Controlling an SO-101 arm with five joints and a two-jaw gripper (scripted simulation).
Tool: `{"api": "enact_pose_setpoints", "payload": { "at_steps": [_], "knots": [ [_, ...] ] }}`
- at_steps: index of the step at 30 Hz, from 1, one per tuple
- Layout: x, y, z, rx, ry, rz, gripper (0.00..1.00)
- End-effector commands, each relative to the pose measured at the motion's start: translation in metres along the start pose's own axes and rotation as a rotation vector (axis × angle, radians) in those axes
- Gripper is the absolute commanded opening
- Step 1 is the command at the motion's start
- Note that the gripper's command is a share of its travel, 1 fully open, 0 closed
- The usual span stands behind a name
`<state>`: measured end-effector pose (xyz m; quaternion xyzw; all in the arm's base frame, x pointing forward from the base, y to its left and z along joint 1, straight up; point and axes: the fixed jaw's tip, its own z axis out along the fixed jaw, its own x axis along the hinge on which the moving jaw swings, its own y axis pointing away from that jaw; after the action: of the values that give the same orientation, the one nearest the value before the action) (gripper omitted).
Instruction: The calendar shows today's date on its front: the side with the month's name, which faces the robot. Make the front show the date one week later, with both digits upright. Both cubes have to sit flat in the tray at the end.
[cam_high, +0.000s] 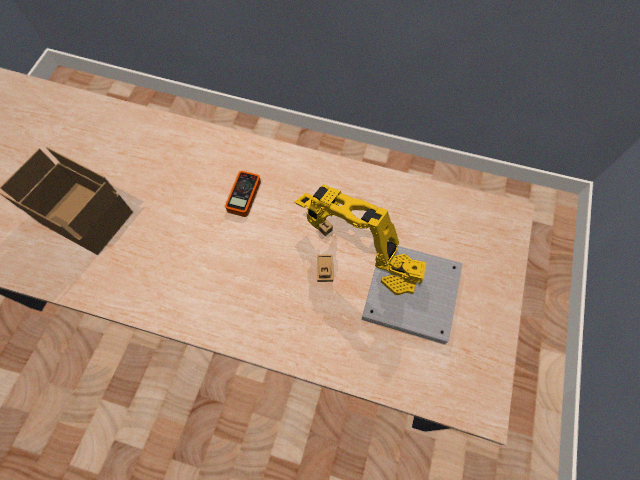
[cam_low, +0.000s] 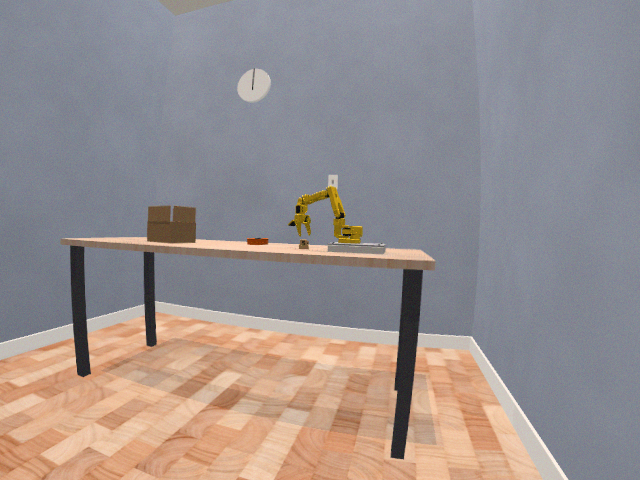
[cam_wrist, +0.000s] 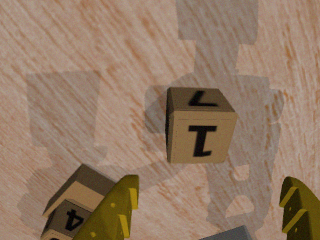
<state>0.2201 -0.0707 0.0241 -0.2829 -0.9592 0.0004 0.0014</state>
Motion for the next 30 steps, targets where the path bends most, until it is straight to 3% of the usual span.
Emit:
{"api": "enact_pose_setpoints", "payload": {
  "at_steps": [1,16,30],
  "knots": [
    [0.002,0.001,0.002,0.003,0.018,-0.018,0.35],
    [0.002,0.001,0.003,0.003,0.018,-0.018,0.35],
    [0.001,0.002,0.016,0.003,0.018,-0.018,0.35]
  ]
}}
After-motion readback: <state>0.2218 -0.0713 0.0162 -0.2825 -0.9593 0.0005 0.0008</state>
